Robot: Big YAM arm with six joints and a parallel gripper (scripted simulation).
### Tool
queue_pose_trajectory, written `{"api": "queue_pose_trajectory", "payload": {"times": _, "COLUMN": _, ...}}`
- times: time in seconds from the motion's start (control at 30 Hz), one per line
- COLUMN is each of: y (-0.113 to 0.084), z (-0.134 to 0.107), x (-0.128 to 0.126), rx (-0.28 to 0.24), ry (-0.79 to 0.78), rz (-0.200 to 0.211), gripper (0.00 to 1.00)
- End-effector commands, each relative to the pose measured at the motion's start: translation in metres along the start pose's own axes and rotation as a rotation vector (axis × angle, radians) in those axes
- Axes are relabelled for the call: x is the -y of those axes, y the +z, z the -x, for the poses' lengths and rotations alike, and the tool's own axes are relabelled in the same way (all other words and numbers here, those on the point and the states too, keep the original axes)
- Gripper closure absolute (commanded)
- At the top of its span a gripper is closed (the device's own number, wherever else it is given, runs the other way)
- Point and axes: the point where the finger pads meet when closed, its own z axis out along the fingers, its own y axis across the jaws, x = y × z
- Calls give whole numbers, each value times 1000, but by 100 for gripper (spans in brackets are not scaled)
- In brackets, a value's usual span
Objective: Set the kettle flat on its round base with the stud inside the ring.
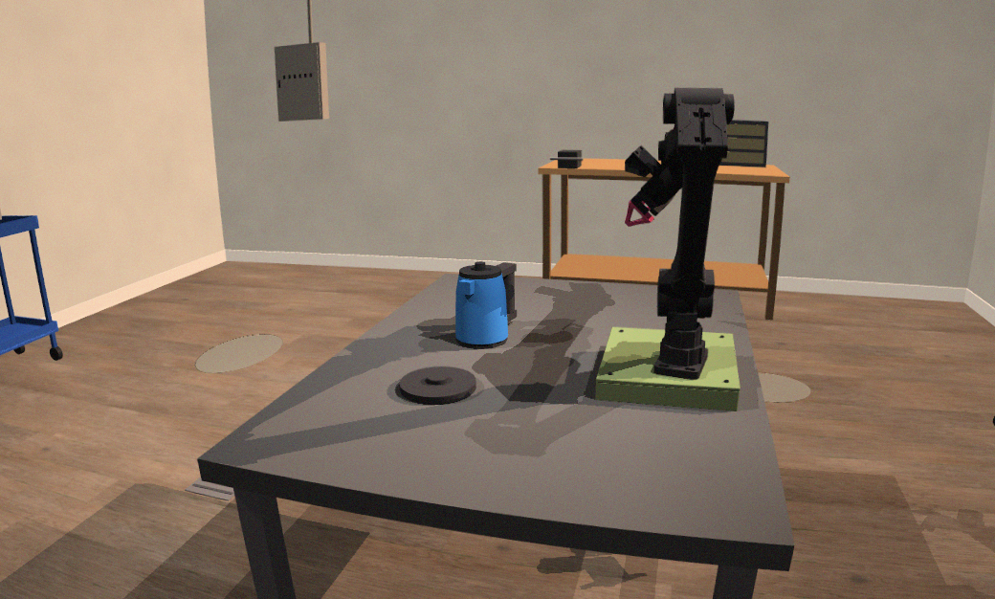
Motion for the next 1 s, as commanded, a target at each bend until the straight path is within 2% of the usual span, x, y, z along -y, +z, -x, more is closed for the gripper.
{"api": "queue_pose_trajectory", "payload": {"times": 0.0, "y": -2, "z": 37, "x": 16, "rx": 15, "ry": 95, "rz": 7, "gripper": 26}}
{"api": "queue_pose_trajectory", "payload": {"times": 0.27, "y": 16, "z": 64, "x": 7, "rx": -51, "ry": 287, "rz": 80, "gripper": 26}}
{"api": "queue_pose_trajectory", "payload": {"times": 0.33, "y": 16, "z": 64, "x": 7, "rx": -51, "ry": 287, "rz": 80, "gripper": 26}}
{"api": "queue_pose_trajectory", "payload": {"times": 0.67, "y": 38, "z": 100, "x": -11, "rx": -165, "ry": 521, "rz": 146, "gripper": 26}}
{"api": "queue_pose_trajectory", "payload": {"times": 0.83, "y": 48, "z": 117, "x": -23, "rx": -232, "ry": 633, "rz": 164, "gripper": 26}}
{"api": "queue_pose_trajectory", "payload": {"times": 0.9, "y": 48, "z": 117, "x": -23, "rx": -232, "ry": 633, "rz": 164, "gripper": 26}}
{"api": "queue_pose_trajectory", "payload": {"times": 0.93, "y": 52, "z": 114, "x": -31, "rx": -260, "ry": 660, "rz": 173, "gripper": 26}}
{"api": "queue_pose_trajectory", "payload": {"times": 0.97, "y": 52, "z": 124, "x": -28, "rx": -260, "ry": 676, "rz": 168, "gripper": 26}}
